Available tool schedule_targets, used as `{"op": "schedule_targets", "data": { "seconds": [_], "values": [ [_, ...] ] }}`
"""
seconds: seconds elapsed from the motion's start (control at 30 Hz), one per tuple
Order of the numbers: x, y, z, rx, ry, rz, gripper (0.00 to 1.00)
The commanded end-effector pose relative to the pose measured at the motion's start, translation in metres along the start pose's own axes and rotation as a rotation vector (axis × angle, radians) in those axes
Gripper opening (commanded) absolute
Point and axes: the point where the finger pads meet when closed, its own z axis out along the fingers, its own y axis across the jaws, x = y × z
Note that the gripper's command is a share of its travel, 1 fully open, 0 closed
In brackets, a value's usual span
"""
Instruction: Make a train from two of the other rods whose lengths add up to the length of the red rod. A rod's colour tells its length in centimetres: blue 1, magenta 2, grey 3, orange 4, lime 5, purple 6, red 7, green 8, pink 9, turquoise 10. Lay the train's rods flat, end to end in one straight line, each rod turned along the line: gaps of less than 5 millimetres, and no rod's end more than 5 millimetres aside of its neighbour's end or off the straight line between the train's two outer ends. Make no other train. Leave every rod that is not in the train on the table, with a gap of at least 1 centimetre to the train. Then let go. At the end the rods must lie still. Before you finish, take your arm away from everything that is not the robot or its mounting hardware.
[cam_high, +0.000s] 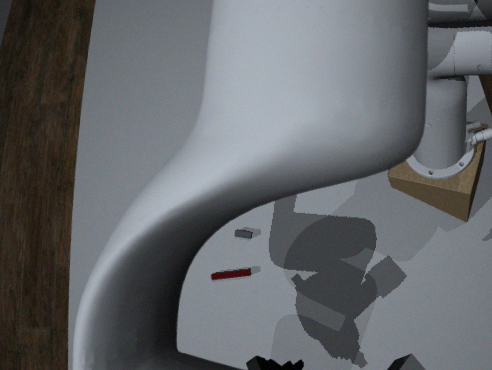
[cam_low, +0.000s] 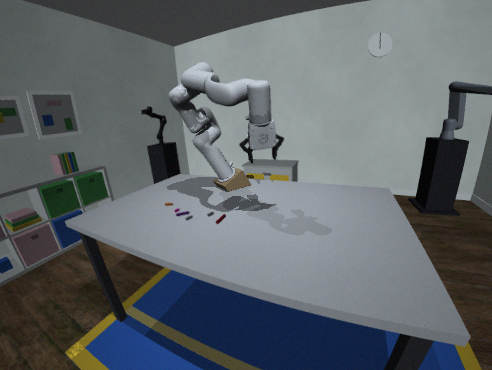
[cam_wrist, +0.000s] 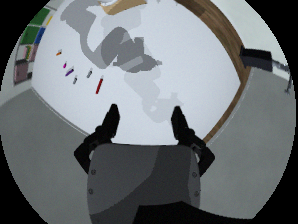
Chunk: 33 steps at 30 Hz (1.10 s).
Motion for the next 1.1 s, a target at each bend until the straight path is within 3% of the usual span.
{"op": "schedule_targets", "data": {
  "seconds": [0.0, 0.27, 0.33, 0.37, 0.57, 0.83, 0.9, 0.93, 1.07],
  "values": [
    [-0.019, -0.034, 0.007, -0.047, -0.005, 0.068, 1.00],
    [-0.039, -0.090, 0.023, -0.104, -0.010, 0.182, 1.00],
    [-0.039, -0.090, 0.023, -0.104, -0.010, 0.182, 1.00],
    [-0.045, -0.111, 0.030, -0.123, -0.014, 0.225, 1.00],
    [-0.051, -0.151, 0.042, -0.156, -0.025, 0.308, 1.00],
    [-0.052, -0.210, 0.062, -0.198, -0.046, 0.433, 1.00],
    [-0.052, -0.210, 0.062, -0.198, -0.046, 0.433, 1.00],
    [-0.050, -0.232, 0.070, -0.211, -0.056, 0.481, 1.00],
    [-0.047, -0.256, 0.078, -0.224, -0.068, 0.536, 1.00]
  ]
}}
